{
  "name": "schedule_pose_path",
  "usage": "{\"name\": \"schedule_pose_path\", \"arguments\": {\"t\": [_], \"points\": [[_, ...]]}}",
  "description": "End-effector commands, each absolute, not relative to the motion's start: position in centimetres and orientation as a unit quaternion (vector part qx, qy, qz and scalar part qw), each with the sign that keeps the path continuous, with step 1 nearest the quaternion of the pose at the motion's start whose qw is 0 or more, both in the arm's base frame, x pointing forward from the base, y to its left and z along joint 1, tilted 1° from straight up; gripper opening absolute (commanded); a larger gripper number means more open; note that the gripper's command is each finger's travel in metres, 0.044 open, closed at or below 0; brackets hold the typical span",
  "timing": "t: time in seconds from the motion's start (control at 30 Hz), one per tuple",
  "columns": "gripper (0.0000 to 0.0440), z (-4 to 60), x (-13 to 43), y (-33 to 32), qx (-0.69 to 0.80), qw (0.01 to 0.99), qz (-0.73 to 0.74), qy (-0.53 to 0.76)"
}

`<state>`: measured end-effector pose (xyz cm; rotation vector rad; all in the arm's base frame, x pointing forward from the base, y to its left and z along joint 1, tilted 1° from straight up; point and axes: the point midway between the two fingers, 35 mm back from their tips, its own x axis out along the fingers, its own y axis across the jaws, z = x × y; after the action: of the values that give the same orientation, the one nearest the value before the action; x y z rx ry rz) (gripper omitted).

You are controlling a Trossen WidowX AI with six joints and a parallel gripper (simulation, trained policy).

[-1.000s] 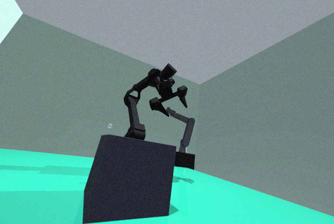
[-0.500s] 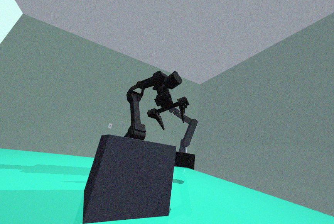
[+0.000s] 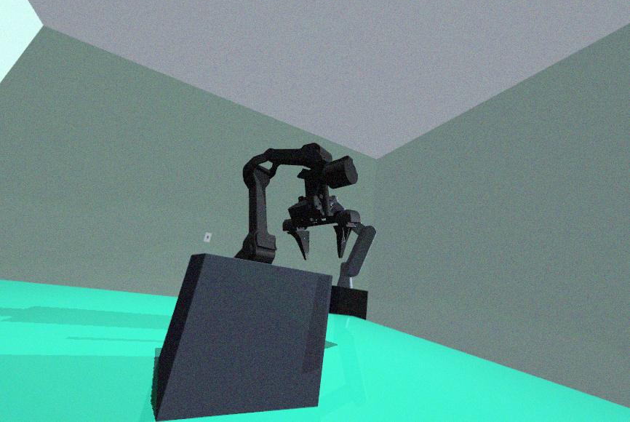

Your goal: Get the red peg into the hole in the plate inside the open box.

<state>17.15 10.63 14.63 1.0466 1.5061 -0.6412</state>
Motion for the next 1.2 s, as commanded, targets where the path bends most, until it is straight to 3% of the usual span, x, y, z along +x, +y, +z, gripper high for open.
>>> {"name": "schedule_pose_path", "arguments": {"t": [0.0, 1.17], "points": [[0.044, 13.7, 16.7, 10.7, 0.442, 0.549, -0.305, 0.641], [0.0421, 2.9, 16.2, 9.7, 0.41, 0.528, -0.45, 0.592]]}}
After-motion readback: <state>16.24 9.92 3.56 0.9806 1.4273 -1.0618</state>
